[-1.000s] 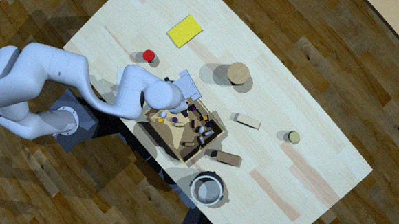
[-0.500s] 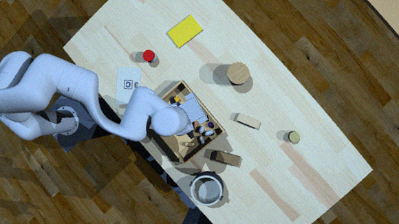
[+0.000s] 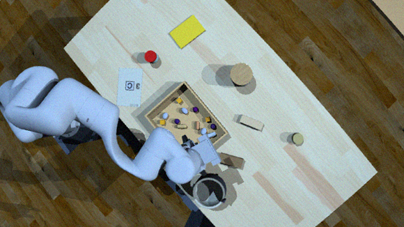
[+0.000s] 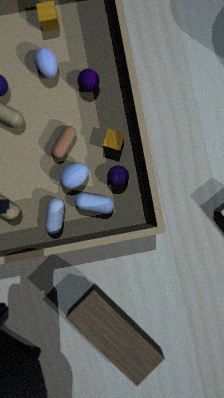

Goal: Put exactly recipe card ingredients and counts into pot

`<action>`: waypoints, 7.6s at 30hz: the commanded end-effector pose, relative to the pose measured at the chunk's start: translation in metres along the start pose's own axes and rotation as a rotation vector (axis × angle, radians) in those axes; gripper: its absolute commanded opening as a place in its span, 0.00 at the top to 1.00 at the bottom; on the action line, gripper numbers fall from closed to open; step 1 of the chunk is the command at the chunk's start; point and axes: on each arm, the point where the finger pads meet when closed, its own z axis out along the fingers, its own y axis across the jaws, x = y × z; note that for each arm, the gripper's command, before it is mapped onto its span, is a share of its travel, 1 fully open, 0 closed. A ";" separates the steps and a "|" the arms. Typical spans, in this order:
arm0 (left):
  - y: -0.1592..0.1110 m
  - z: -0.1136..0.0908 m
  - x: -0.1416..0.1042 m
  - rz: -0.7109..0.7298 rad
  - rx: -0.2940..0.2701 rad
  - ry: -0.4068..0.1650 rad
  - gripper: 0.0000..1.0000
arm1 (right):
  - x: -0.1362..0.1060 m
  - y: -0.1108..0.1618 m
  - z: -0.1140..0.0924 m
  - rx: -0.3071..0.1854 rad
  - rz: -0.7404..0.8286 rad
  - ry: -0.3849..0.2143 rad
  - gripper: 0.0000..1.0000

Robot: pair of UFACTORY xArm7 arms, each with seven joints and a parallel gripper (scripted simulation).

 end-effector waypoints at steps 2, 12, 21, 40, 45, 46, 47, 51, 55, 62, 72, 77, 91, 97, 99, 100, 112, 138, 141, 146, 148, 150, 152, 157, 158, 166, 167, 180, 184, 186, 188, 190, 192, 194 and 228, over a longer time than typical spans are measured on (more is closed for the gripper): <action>0.048 0.000 -0.007 -0.001 0.006 -0.003 1.00 | 0.001 0.000 -0.001 0.000 0.000 0.002 0.00; 0.111 0.000 -0.021 -0.001 0.006 -0.003 1.00 | 0.001 0.000 -0.001 0.000 0.000 0.002 0.00; 0.141 0.000 -0.027 -0.001 0.006 -0.003 1.00 | 0.001 0.000 -0.001 0.000 0.000 0.002 0.00; 0.151 0.000 -0.030 -0.001 0.006 -0.003 1.00 | 0.001 0.000 -0.001 0.000 0.000 0.002 0.00; 0.151 0.000 -0.028 -0.001 0.006 -0.003 1.00 | 0.001 0.000 -0.001 0.000 0.000 0.002 0.00; 0.151 0.000 -0.028 -0.001 0.006 -0.003 1.00 | 0.001 0.000 -0.001 0.000 0.000 0.002 0.00; 0.151 0.000 -0.028 -0.001 0.006 -0.003 1.00 | 0.001 0.000 -0.001 0.000 0.000 0.002 0.00; 0.151 0.000 -0.024 -0.001 0.006 -0.003 1.00 | 0.001 0.000 -0.001 0.000 0.000 0.002 0.00; 0.151 0.000 -0.024 -0.001 0.006 -0.003 1.00 | 0.001 0.000 -0.001 0.000 0.000 0.002 0.00; 0.151 0.006 -0.024 -0.001 0.006 -0.003 1.00 | 0.001 0.000 -0.001 0.000 0.000 0.002 0.00; 0.151 0.029 -0.024 -0.001 0.006 -0.003 1.00 | 0.001 0.000 -0.001 0.000 0.000 0.002 0.00; 0.151 0.029 -0.024 -0.001 0.006 -0.003 1.00 | 0.001 0.000 -0.001 0.000 0.000 0.002 0.00; 0.151 0.029 -0.024 -0.001 0.006 -0.003 0.37 | 0.001 0.000 -0.001 0.000 0.000 0.002 0.00; 0.151 0.029 -0.024 -0.001 0.006 -0.003 0.37 | 0.001 0.000 -0.001 0.000 0.000 0.002 0.00; 0.151 0.029 -0.024 -0.001 0.006 -0.003 0.37 | 0.001 0.000 -0.001 0.000 0.000 0.002 0.00; 0.151 0.029 -0.024 -0.001 0.006 -0.003 0.37 | 0.001 0.000 -0.001 0.000 0.000 0.002 0.00; 0.151 0.029 -0.024 -0.001 0.006 -0.003 0.37 | 0.001 0.000 -0.001 0.000 0.000 0.002 0.00; 0.151 0.000 -0.024 -0.002 0.006 -0.003 0.00 | 0.001 0.000 -0.001 0.000 0.000 0.002 0.00; 0.151 0.000 -0.024 -0.007 0.006 -0.003 0.00 | 0.001 0.000 -0.001 0.000 0.000 0.002 0.00; 0.151 0.000 -0.024 -0.034 0.006 -0.003 0.00 | 0.001 0.000 -0.001 0.000 0.000 0.002 0.00; 0.151 0.000 -0.024 -0.043 0.006 -0.003 0.00 | 0.001 0.000 -0.001 0.000 0.000 0.002 0.00; 0.151 0.000 -0.024 -0.054 0.006 -0.003 0.00 | 0.001 0.000 -0.001 0.000 0.000 0.002 0.00; 0.151 0.000 -0.024 -0.079 0.006 -0.003 0.00 | 0.001 0.000 -0.001 0.000 0.000 0.002 0.00; 0.151 0.000 -0.024 -0.168 0.007 -0.003 0.00 | 0.001 0.000 -0.001 0.000 0.000 0.002 0.00; 0.151 0.000 -0.024 -0.191 0.007 -0.003 0.00 | 0.001 0.000 -0.001 0.000 0.000 0.002 0.00; 0.151 0.000 -0.024 -0.357 0.008 -0.002 0.00 | 0.001 0.000 -0.001 0.000 0.000 0.002 0.00; 0.150 0.000 -0.024 -0.389 0.008 -0.002 0.00 | 0.001 0.000 -0.001 0.000 0.000 0.002 0.00; 0.149 0.001 -0.024 -0.901 0.009 0.000 0.00 | 0.001 0.000 -0.001 0.000 0.000 0.002 0.00; 0.149 0.001 -0.024 -0.988 0.009 0.000 0.00 | 0.001 0.000 -0.001 0.000 0.000 0.002 0.00; 0.148 0.000 -0.024 -1.076 0.008 0.000 0.00 | 0.001 0.000 -0.001 0.000 0.000 0.002 0.00; 0.148 0.000 -0.023 -1.163 0.008 0.001 0.00 | 0.001 0.000 -0.001 0.000 0.000 0.002 0.00; 0.147 0.000 -0.023 -1.249 0.008 0.001 0.00 | 0.001 0.000 -0.001 0.000 0.000 0.002 0.00; 0.147 0.000 -0.023 -1.333 0.008 0.001 0.00 | 0.001 0.000 -0.001 0.000 0.000 0.002 0.00; 0.147 0.000 -0.023 -1.415 0.007 0.001 0.00 | 0.001 0.000 -0.001 0.000 0.000 0.002 0.00; -0.010 -0.001 0.016 -1.464 0.007 0.002 0.00 | 0.001 0.000 -0.001 0.000 0.000 0.002 0.00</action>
